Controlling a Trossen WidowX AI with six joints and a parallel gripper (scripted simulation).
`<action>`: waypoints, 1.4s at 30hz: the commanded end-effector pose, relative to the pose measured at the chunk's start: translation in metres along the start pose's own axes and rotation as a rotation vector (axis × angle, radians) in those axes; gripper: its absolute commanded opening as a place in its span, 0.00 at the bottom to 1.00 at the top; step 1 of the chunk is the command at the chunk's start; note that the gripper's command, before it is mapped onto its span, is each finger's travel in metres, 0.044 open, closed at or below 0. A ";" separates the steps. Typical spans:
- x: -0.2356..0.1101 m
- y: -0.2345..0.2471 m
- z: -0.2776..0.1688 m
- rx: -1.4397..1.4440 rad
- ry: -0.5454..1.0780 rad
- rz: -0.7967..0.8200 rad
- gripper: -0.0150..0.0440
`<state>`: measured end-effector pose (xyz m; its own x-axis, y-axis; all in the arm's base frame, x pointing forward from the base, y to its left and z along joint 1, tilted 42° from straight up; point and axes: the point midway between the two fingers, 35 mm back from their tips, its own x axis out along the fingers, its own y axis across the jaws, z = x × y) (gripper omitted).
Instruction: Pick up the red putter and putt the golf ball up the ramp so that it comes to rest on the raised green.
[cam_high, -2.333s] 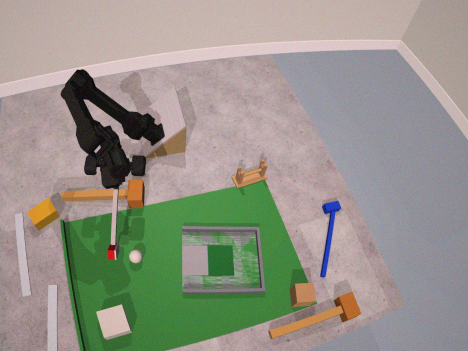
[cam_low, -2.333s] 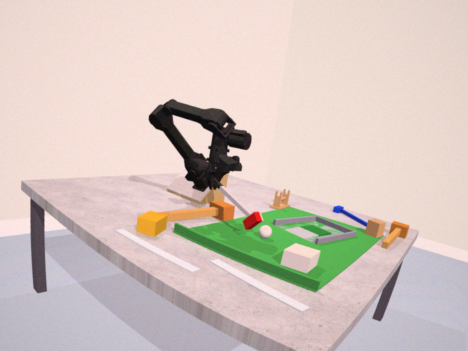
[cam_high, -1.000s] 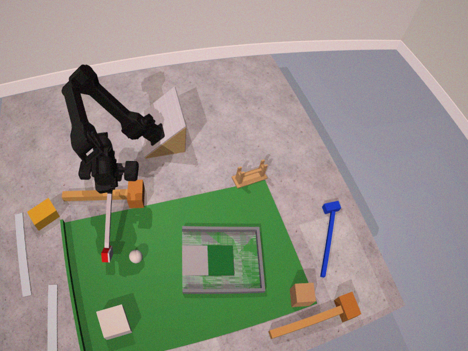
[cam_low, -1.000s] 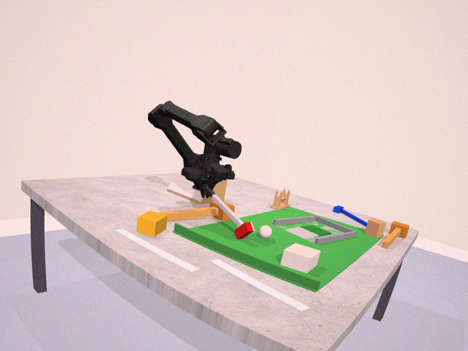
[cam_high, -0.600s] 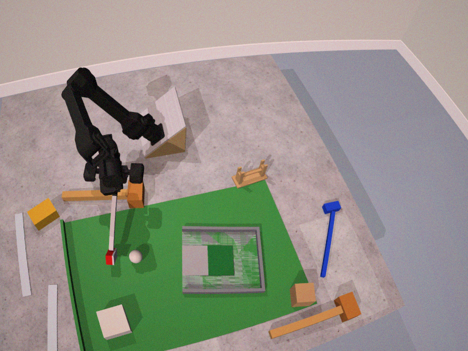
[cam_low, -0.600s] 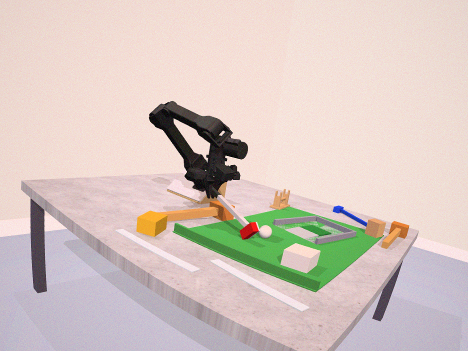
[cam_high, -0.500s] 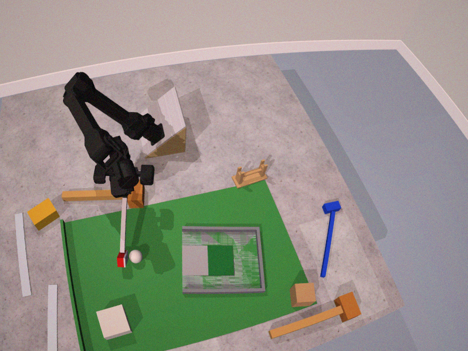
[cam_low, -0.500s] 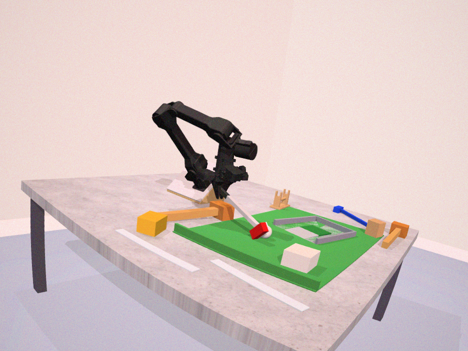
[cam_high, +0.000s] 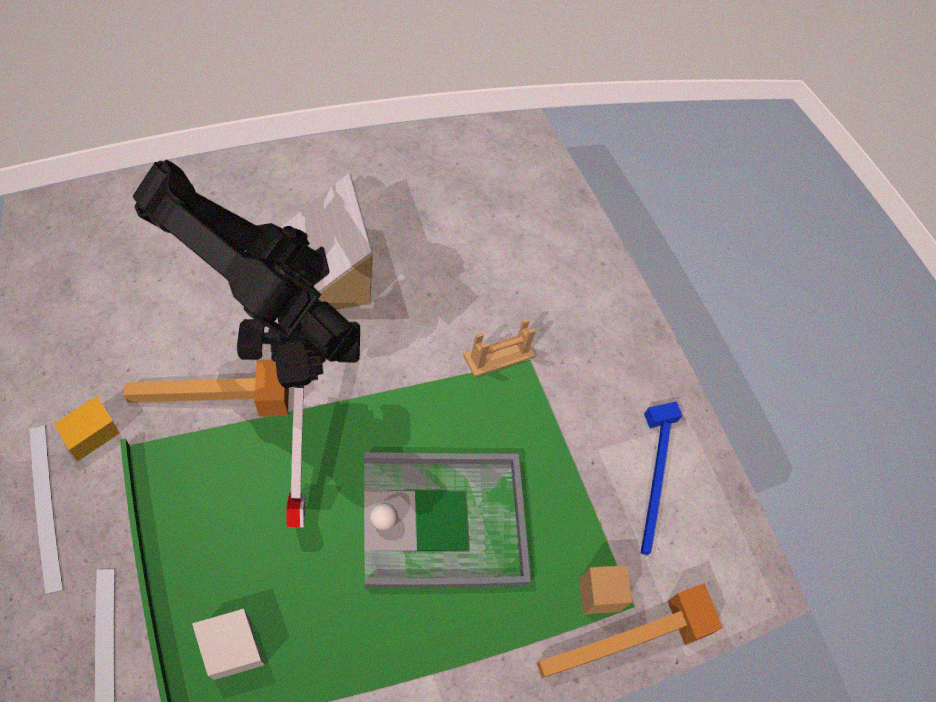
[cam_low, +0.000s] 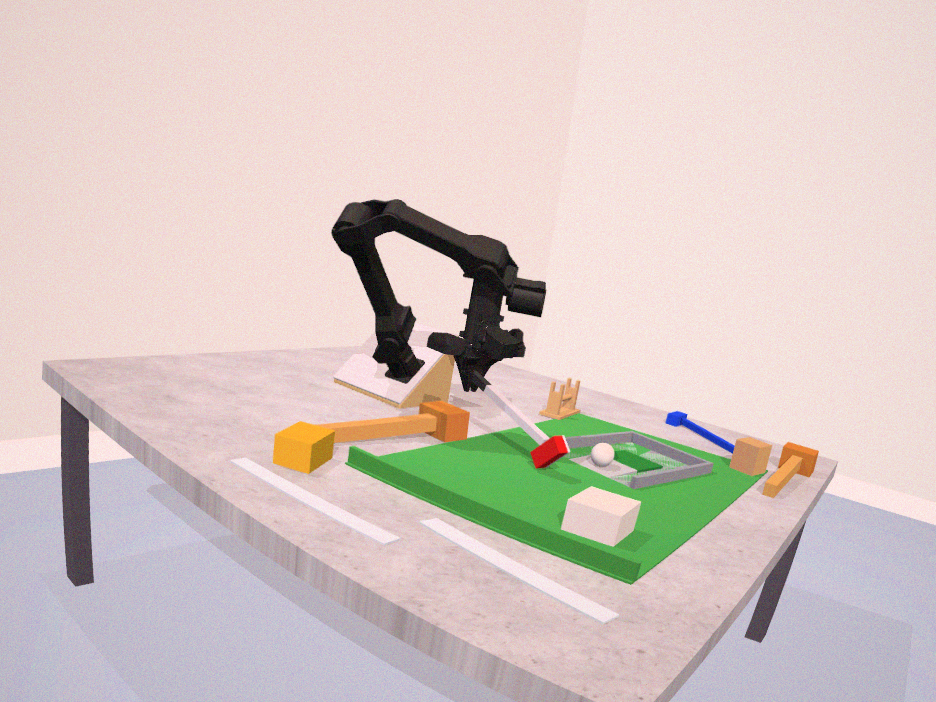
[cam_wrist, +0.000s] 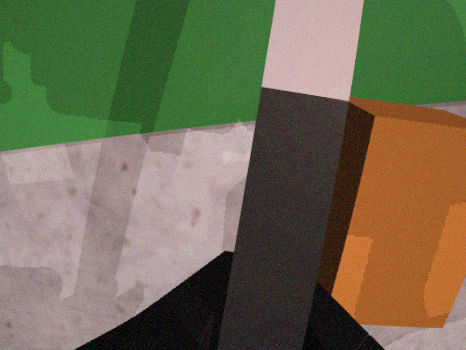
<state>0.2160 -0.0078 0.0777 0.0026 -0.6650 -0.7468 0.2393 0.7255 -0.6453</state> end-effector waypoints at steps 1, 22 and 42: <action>-0.018 0.004 0.003 0.008 -0.012 0.009 0.25; -0.044 0.002 0.001 0.002 -0.008 0.005 0.25; -0.044 0.002 0.001 0.002 -0.008 0.005 0.25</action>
<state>0.2168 0.0231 0.1098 0.0091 -0.6637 -0.7479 0.2431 0.7270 -0.6422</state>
